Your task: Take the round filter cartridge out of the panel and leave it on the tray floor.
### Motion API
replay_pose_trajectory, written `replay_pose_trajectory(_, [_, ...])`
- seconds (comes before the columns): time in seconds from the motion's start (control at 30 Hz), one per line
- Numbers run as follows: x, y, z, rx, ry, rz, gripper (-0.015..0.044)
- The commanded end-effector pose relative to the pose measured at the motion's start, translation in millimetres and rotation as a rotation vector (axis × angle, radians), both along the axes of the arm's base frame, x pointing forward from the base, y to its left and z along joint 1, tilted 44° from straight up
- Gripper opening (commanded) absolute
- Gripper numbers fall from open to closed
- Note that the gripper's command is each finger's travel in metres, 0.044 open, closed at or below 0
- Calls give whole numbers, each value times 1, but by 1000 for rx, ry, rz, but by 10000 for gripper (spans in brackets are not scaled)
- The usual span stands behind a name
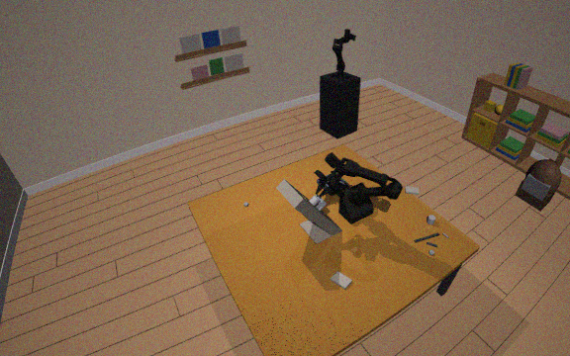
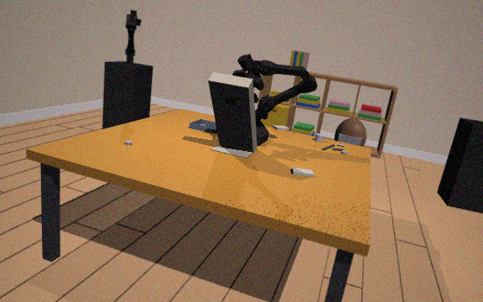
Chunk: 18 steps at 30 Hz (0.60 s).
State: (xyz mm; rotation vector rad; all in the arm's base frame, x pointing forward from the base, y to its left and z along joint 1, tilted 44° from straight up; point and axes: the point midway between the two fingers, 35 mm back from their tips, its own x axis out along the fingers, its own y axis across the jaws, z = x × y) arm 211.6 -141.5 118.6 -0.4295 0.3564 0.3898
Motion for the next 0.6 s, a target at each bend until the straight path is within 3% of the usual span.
replay_pose_trajectory(0.0, [5,-9,9,-7,-11,1,114])
replay_pose_trajectory(0.17, [25,-44,44,-7,-12,1,114])
replay_pose_trajectory(0.3, [28,-48,49,-7,-12,1,114])
replay_pose_trajectory(0.57, [18,-88,89,-19,-11,0,324])
